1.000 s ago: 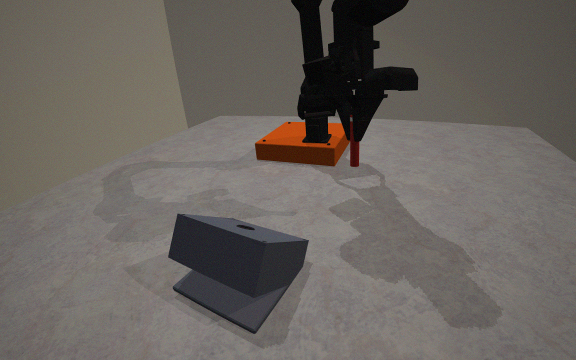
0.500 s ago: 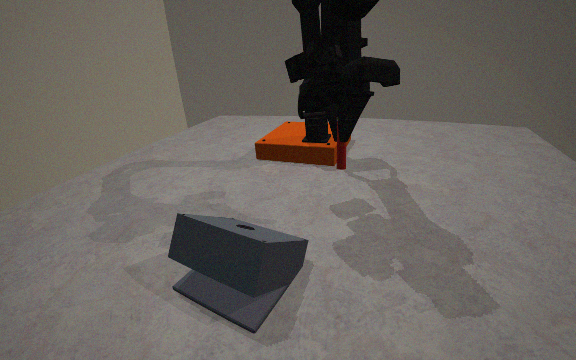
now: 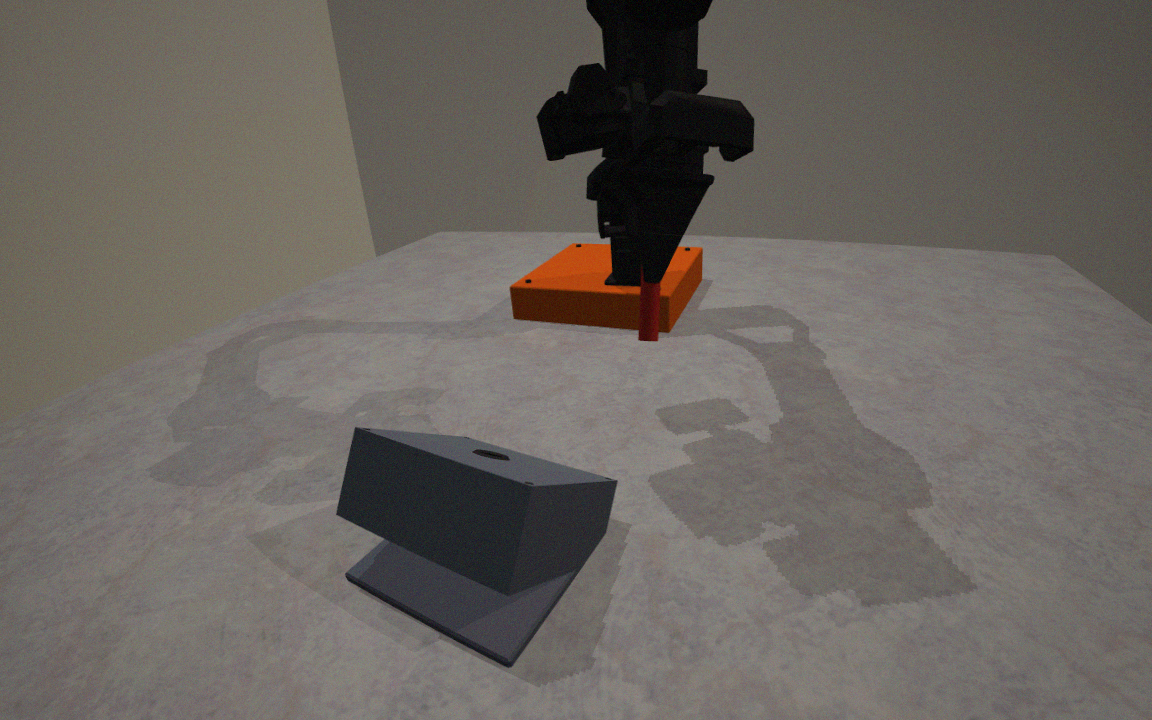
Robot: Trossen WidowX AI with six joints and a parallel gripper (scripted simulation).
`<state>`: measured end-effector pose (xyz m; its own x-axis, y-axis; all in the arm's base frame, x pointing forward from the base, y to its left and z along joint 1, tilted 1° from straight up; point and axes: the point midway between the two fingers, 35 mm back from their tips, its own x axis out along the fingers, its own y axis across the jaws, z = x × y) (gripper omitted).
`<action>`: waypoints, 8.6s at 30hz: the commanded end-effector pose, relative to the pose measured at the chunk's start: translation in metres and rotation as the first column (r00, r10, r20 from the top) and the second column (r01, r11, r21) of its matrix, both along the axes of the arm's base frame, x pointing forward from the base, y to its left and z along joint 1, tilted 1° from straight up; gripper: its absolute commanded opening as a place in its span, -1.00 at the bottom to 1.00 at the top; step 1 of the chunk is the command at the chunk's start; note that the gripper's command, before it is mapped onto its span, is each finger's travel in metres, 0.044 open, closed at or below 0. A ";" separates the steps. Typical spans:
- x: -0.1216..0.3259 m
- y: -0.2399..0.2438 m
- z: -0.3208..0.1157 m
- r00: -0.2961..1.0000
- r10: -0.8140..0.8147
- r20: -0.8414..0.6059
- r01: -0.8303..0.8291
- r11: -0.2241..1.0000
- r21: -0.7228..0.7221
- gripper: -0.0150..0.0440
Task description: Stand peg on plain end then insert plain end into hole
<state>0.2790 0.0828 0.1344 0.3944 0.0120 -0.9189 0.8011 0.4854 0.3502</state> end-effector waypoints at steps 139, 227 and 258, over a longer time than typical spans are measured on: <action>0.089 -0.070 -0.043 0.886 -0.399 0.238 0.374 0.916 0.143 -0.49; 0.105 -0.072 -0.063 0.881 -0.406 0.243 0.381 0.913 0.145 0.40; 0.086 -0.066 -0.029 0.886 -0.400 0.237 0.375 0.916 0.143 1.00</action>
<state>0.3673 0.0167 0.1000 0.6051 -0.1080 -0.7888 0.7956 0.1172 0.5943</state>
